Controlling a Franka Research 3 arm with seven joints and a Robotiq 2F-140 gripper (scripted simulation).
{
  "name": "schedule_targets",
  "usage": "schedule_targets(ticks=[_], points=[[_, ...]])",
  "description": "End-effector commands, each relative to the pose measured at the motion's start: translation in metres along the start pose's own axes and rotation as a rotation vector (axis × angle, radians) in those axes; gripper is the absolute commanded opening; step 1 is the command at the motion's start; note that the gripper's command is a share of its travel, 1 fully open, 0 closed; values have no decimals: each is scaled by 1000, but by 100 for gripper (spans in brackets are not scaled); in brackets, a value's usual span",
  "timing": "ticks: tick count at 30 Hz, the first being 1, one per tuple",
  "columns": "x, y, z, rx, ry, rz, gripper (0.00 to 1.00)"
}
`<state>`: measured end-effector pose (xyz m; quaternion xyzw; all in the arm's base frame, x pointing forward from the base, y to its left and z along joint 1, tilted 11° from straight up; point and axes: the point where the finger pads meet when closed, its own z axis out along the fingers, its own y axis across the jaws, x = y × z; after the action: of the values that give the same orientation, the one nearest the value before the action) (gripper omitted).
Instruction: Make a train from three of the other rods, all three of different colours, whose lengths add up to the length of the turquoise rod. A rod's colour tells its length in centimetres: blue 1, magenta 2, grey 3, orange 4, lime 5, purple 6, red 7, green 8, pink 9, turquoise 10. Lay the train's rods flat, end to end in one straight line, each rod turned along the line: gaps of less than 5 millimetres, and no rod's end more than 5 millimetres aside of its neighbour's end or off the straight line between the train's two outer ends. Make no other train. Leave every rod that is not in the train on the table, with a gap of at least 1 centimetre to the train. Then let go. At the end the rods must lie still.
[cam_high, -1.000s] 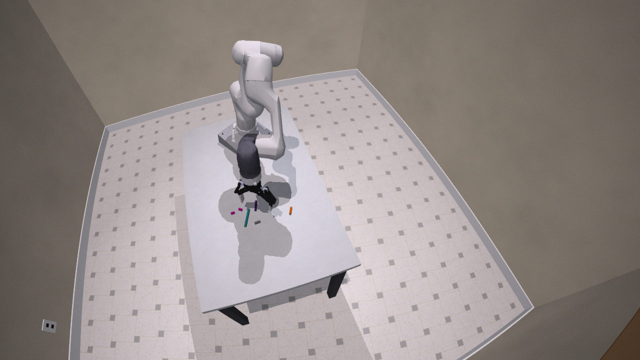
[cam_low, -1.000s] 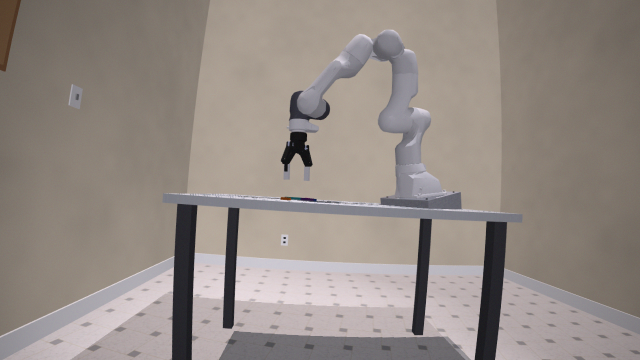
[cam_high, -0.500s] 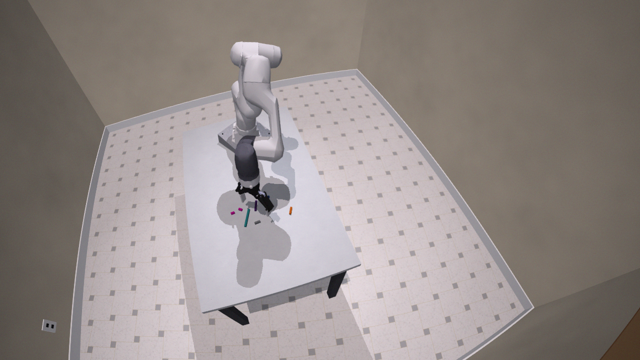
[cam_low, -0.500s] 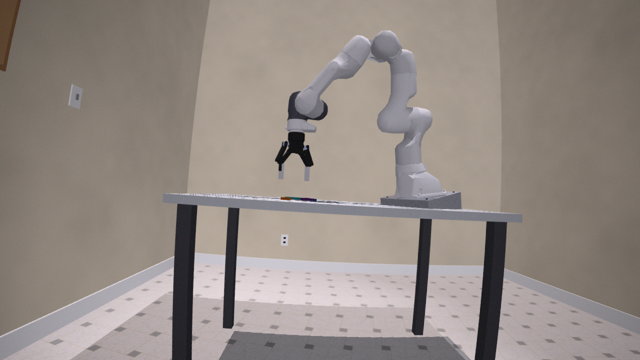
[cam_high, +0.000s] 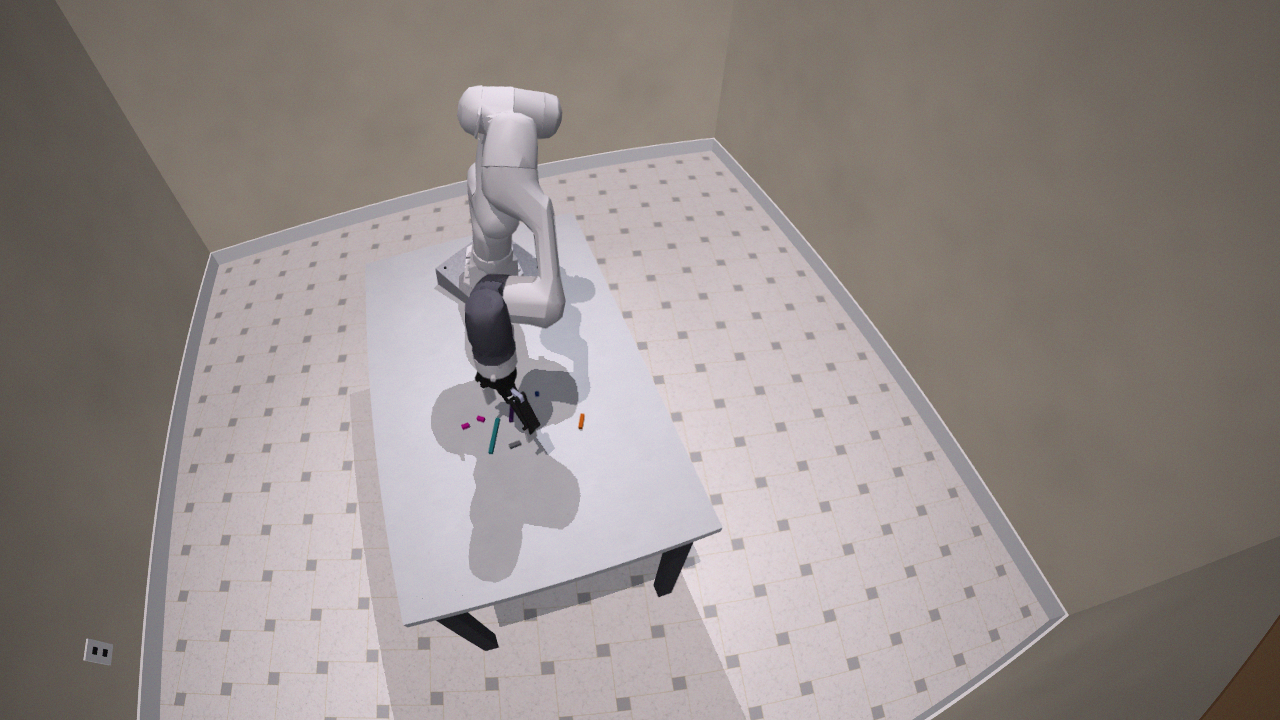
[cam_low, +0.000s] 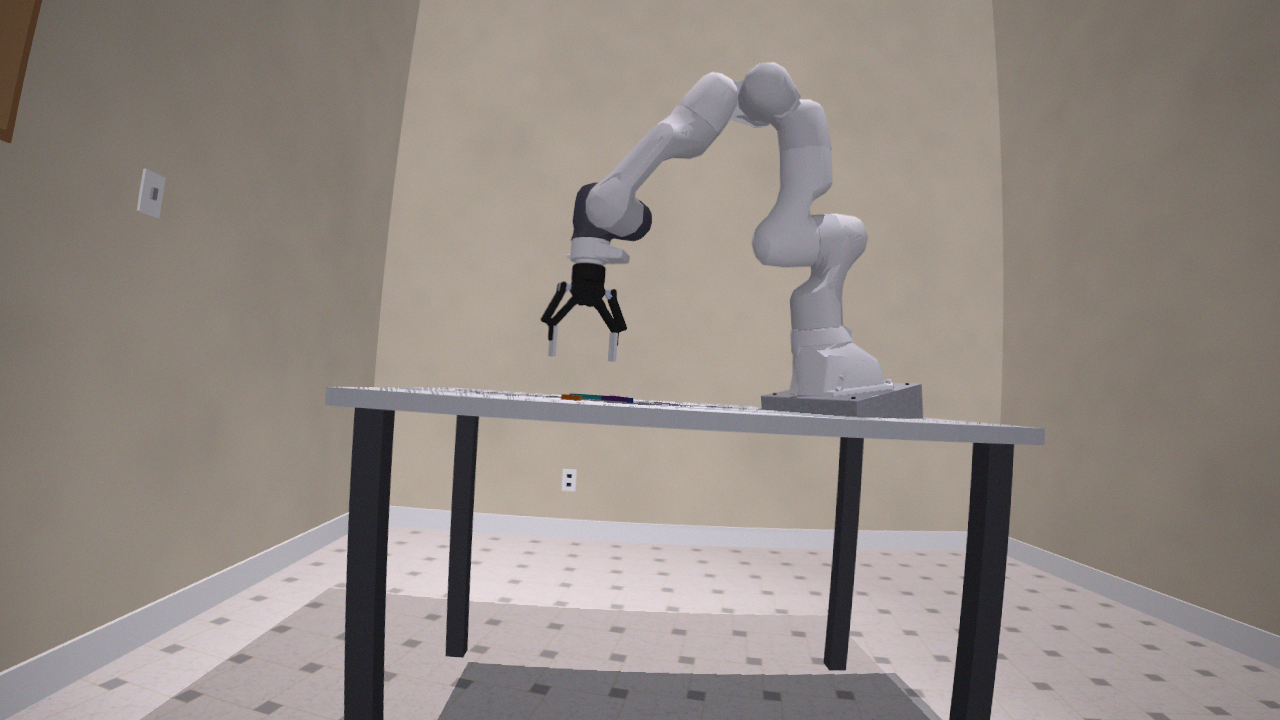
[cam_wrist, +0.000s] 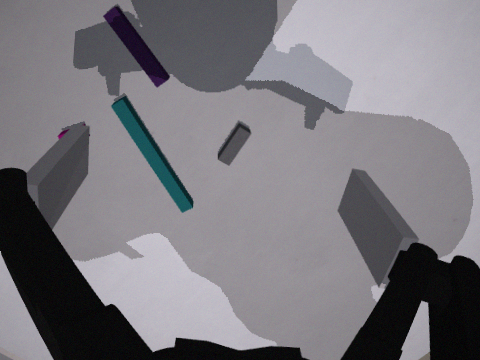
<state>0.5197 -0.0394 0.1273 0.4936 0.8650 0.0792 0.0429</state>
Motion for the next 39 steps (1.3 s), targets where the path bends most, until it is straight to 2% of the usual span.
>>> schedule_targets(ticks=[1,16,17,39], points=[[-4,4,-1,19,5,167,100],[-15,13,-5,-2,10,378,100],[-15,13,-5,-2,10,378,15],[-15,13,-5,-2,10,378,15]])
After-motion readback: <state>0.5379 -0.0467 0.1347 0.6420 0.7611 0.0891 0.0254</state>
